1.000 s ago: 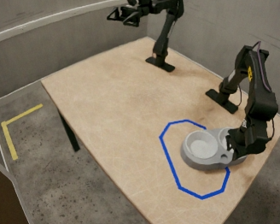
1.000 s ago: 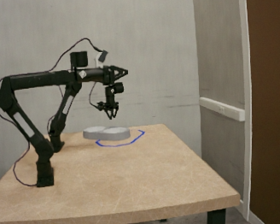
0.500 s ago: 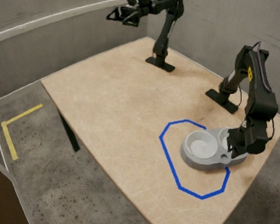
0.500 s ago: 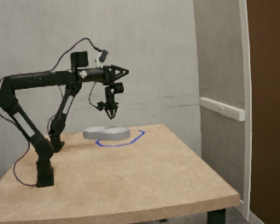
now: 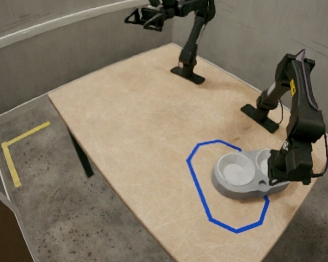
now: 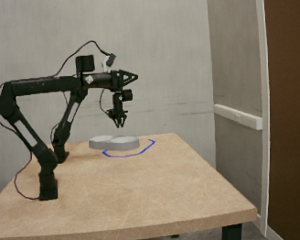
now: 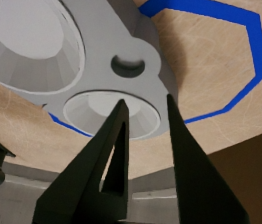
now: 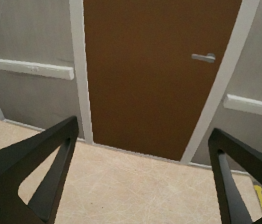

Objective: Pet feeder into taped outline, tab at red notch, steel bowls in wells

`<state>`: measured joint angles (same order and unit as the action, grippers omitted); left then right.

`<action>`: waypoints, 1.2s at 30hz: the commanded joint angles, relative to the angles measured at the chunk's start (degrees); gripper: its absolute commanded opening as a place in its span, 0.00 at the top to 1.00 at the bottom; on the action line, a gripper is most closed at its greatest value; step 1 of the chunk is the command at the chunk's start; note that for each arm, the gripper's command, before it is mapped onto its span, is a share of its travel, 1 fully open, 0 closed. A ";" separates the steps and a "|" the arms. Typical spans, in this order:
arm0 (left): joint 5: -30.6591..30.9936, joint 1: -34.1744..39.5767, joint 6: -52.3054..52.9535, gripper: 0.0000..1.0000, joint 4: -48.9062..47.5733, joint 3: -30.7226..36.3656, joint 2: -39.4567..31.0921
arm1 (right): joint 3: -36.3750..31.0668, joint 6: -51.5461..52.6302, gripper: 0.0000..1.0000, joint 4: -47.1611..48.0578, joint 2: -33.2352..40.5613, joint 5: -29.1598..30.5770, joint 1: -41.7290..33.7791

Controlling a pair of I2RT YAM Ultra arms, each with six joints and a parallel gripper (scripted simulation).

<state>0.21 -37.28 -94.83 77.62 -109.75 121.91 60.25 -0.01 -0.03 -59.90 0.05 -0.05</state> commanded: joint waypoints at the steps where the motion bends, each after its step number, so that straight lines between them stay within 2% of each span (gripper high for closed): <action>1: -0.80 0.09 14.39 0.70 -0.78 -1.18 -0.19 | 0.18 0.63 0.00 0.16 -0.05 0.33 0.10; 2: -1.13 -0.32 17.12 0.70 -0.64 -2.54 -0.26 | 0.18 0.63 0.00 0.16 -0.05 0.33 0.10; 4: -0.64 -0.47 22.88 0.70 -1.22 0.66 0.07 | 0.18 0.63 0.00 0.16 -0.05 0.33 0.10; 5: -0.92 -0.58 25.70 0.70 -0.74 0.17 -1.41 | 0.18 0.63 0.00 0.16 -0.05 0.33 0.10; 6: -0.42 -0.53 26.78 0.70 -1.09 0.81 0.20 | 0.18 0.63 0.00 0.16 -0.05 0.33 0.10; 11: -1.47 -0.53 41.36 0.70 -1.33 -0.49 -1.45 | 0.18 0.63 0.00 0.16 -0.05 0.33 0.10; 15: -0.01 -0.37 51.80 0.70 -2.15 1.23 0.97 | 0.18 0.63 0.00 0.16 -0.05 0.33 0.10; 17: -0.01 -0.37 51.80 0.70 -2.15 1.23 0.97 | 0.18 0.63 0.00 0.16 -0.05 0.33 0.10; 19: -0.76 -0.19 60.71 0.70 -1.33 -2.12 -0.83 | 0.18 0.63 0.00 0.16 -0.05 0.33 0.10; 23: -0.08 -0.56 70.59 0.70 -1.93 1.26 -0.97 | 0.18 0.63 0.00 0.16 -0.05 0.33 0.10; 32: -0.65 -0.46 95.58 0.70 -2.28 1.02 -0.82 | 0.18 0.63 0.00 0.16 -0.05 0.33 0.10; 34: -0.65 -0.46 95.58 0.70 -2.28 1.02 -0.82 | 0.18 0.63 0.00 0.16 -0.05 0.33 0.10; 36: -0.74 -0.52 105.10 0.70 -2.50 1.47 -0.61 | 0.18 0.63 0.00 0.16 -0.05 0.33 0.10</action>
<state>0.08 -37.28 -1.87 76.29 -108.92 122.43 60.25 -0.01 -0.03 -59.90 0.05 -0.05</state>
